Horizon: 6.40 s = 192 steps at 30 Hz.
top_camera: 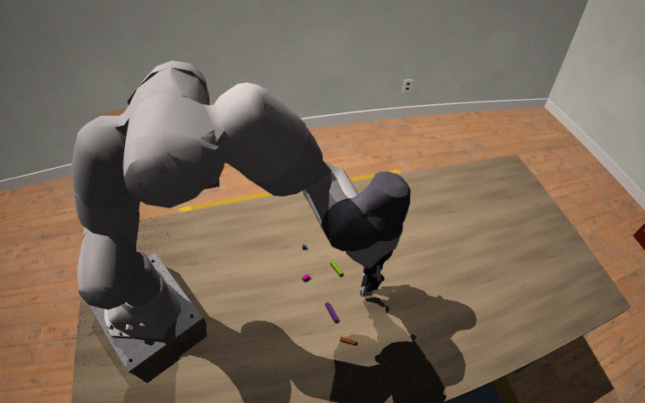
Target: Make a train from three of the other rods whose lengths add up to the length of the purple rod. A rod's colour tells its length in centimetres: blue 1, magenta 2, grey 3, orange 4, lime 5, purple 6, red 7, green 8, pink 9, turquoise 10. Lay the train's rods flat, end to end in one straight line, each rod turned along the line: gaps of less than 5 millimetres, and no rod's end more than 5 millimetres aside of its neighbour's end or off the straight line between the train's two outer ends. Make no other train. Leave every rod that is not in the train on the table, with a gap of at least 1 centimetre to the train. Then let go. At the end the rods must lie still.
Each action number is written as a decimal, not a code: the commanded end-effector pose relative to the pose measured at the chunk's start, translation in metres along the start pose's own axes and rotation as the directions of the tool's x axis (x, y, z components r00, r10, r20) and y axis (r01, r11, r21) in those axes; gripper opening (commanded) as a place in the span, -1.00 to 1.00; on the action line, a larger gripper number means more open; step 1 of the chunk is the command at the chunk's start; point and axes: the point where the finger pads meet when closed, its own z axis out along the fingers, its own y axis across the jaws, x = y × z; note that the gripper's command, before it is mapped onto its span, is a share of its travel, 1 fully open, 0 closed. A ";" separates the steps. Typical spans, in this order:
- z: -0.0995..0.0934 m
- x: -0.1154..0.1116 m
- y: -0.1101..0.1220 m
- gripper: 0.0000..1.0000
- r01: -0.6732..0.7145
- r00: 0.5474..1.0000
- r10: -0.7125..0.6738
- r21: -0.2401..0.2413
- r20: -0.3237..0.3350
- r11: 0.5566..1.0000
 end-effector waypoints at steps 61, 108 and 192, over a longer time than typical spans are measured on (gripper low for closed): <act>0.000 -0.002 -0.001 -0.71 -0.005 1.000 0.005 0.001 0.002 1.000; 0.000 -0.002 -0.002 -0.71 -0.005 1.000 0.005 0.001 0.002 1.000; 0.017 -0.001 -0.002 -0.71 -0.005 1.000 0.005 0.001 0.002 1.000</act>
